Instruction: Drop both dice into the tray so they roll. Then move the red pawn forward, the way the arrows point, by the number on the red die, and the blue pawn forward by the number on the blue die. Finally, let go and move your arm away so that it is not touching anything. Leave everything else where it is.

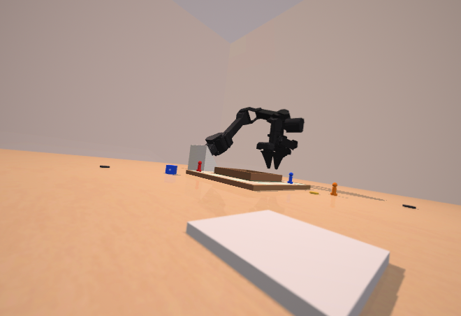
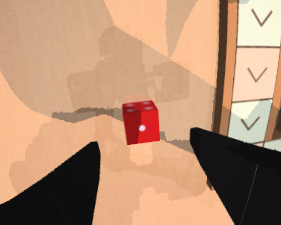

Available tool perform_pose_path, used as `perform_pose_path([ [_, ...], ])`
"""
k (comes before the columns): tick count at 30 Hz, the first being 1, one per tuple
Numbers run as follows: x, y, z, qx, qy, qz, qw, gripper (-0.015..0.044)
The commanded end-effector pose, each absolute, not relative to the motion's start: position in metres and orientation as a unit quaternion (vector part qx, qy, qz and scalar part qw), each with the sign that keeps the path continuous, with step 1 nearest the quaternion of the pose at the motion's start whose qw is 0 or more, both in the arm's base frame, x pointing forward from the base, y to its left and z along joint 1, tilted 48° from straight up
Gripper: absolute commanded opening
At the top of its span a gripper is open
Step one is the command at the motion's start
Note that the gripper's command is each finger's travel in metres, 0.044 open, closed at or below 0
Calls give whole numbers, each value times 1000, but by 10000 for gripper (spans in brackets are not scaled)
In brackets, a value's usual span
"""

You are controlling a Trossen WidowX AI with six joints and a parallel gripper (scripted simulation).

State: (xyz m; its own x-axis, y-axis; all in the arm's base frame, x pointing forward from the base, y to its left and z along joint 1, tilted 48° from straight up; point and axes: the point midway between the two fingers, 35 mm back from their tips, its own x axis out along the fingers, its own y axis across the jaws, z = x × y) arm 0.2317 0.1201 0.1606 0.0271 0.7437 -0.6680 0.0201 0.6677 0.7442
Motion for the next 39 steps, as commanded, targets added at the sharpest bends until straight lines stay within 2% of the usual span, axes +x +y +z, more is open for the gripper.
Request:
perform_pose_path([
  [1, 231, 125, 156, 301, 641, 277, 649, 275],
  [23, 231, 149, 135, 302, 641, 278, 649, 275],
  [29, 231, 149, 135, 302, 641, 278, 649, 118],
  [35, 231, 149, 135, 302, 641, 278, 649, 78],
  [38, 232, 146, 137, 302, 641, 276, 649, 0],
  [39, 233, 142, 139, 302, 641, 275, 650, 0],
])
